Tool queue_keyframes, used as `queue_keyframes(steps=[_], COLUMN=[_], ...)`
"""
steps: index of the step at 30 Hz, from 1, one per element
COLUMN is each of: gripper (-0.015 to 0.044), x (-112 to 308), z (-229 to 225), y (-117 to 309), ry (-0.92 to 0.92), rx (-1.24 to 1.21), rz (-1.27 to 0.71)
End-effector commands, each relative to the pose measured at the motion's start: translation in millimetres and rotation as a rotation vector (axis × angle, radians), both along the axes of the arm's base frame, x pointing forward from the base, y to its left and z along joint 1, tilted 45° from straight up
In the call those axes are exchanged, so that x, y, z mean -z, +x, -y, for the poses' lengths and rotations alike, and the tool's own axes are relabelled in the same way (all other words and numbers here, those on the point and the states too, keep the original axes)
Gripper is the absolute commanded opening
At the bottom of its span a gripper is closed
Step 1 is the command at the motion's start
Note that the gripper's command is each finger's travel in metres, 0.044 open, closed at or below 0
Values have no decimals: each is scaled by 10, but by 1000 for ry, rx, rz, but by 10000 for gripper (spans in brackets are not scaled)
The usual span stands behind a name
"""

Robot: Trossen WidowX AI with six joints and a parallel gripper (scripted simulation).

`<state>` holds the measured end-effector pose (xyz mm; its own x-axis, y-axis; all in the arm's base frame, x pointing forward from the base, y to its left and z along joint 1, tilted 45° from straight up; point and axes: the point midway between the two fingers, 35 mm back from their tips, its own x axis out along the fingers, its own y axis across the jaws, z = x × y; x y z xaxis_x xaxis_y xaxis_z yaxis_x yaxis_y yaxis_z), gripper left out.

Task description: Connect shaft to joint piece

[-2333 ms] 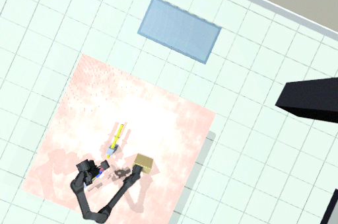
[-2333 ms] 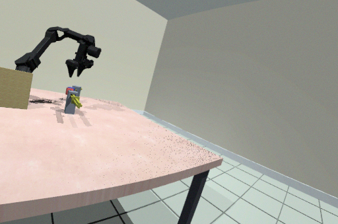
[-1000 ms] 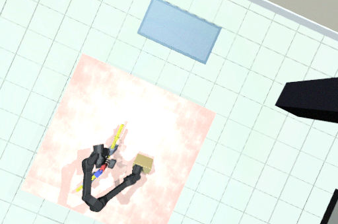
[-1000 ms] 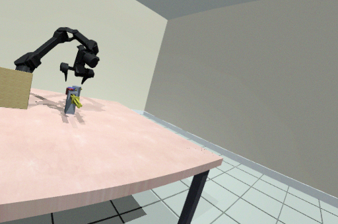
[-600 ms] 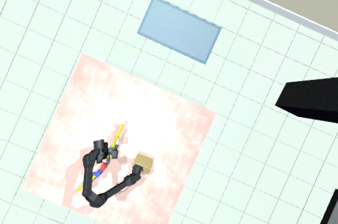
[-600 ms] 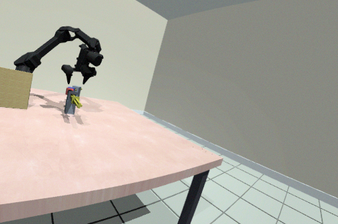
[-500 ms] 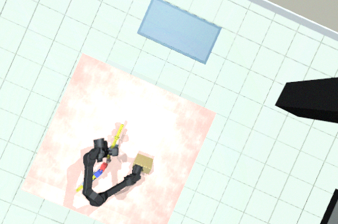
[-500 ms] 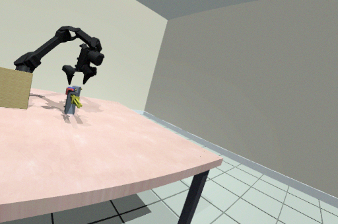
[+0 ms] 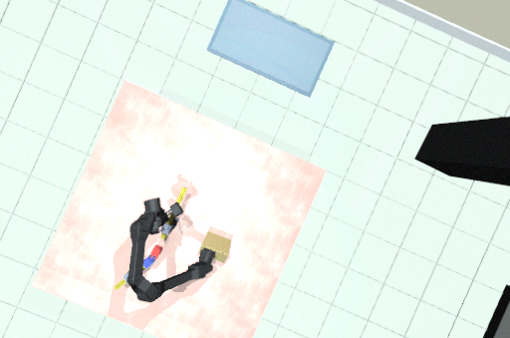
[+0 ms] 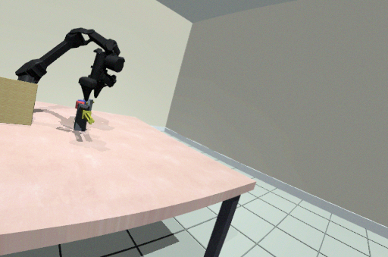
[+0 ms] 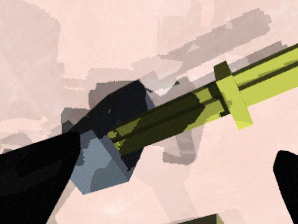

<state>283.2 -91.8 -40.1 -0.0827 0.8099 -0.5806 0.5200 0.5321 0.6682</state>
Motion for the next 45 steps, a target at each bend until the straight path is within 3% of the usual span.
queue_keyframes(steps=[1,15,22,45], gripper=[440,440,440,440], x=[170,654,678,939], z=[154,681,704,478], y=[-4,-38,-42,-55], ry=[-27,-128,-133,-197], rx=[-81,-380,-391,120], rz=[106,446,456,-107])
